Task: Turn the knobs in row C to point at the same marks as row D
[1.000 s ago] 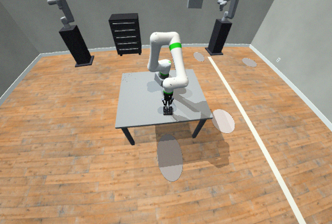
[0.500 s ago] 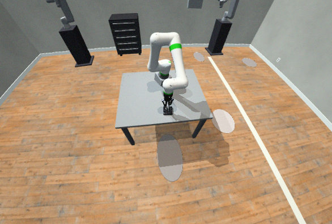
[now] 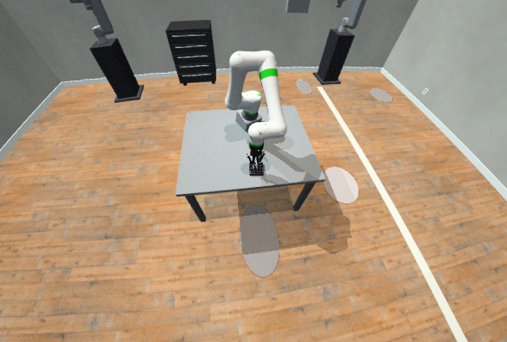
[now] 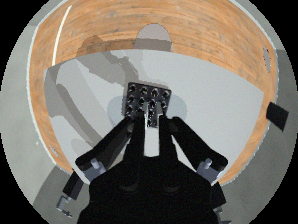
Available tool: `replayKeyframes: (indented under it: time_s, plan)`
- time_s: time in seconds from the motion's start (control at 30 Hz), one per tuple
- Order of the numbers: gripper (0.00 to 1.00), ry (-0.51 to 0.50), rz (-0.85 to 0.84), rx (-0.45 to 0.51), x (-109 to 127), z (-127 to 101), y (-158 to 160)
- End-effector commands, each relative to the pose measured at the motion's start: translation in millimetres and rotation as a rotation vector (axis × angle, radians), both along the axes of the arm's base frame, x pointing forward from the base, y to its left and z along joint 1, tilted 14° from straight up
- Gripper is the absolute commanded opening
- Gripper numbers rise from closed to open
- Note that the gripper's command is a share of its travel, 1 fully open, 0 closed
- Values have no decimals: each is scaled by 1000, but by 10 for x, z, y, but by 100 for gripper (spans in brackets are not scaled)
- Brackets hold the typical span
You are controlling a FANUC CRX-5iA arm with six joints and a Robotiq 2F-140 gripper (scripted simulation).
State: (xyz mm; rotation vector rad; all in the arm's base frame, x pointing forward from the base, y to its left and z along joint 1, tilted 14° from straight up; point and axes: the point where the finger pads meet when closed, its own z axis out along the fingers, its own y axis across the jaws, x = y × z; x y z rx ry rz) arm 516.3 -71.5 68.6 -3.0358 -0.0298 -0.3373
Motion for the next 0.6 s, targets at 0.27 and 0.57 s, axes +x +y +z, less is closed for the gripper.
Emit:
replayKeyframes:
  time_s: [0.27, 0.57]
  plan:
    - [12, 0, 0, 0, 23, -94, 4]
    - [12, 0, 0, 0, 28, -114, 5]
